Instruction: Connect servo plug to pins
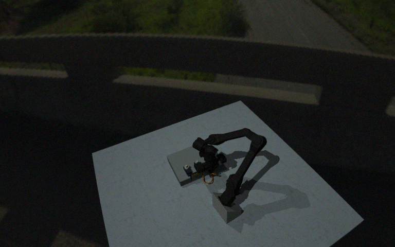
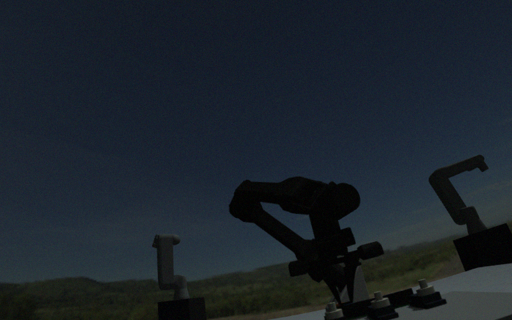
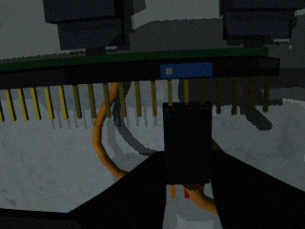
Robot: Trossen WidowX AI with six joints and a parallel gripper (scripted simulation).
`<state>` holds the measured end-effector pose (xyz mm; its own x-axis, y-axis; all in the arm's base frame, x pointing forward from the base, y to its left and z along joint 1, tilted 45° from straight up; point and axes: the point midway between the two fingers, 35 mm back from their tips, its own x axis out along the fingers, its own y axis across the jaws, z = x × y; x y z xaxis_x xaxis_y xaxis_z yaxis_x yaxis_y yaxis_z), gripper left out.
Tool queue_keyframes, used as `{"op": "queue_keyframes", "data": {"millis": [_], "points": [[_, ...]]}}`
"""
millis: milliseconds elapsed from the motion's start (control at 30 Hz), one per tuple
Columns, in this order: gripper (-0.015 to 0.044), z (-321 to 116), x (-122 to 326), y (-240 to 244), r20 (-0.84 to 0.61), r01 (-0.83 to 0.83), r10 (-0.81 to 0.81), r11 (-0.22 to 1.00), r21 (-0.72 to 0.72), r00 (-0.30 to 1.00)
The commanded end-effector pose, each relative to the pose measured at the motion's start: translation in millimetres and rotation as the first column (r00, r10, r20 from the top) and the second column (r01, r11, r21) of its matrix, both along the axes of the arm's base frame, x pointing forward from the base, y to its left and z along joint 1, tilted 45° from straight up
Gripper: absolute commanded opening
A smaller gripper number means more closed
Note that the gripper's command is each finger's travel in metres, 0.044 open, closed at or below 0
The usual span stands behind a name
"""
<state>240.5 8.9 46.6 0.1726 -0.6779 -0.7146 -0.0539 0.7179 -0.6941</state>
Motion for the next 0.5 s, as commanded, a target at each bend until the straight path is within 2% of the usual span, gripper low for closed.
{"op": "queue_keyframes", "data": {"millis": [0,467], "points": [[0.0,-0.5,3.6,0.6,-0.003,-0.005,0.005,1.0,-0.005,1.0],[0.0,-0.1,12.5,2.1,-0.002,-0.005,0.005,1.0,-0.005,1.0]]}}
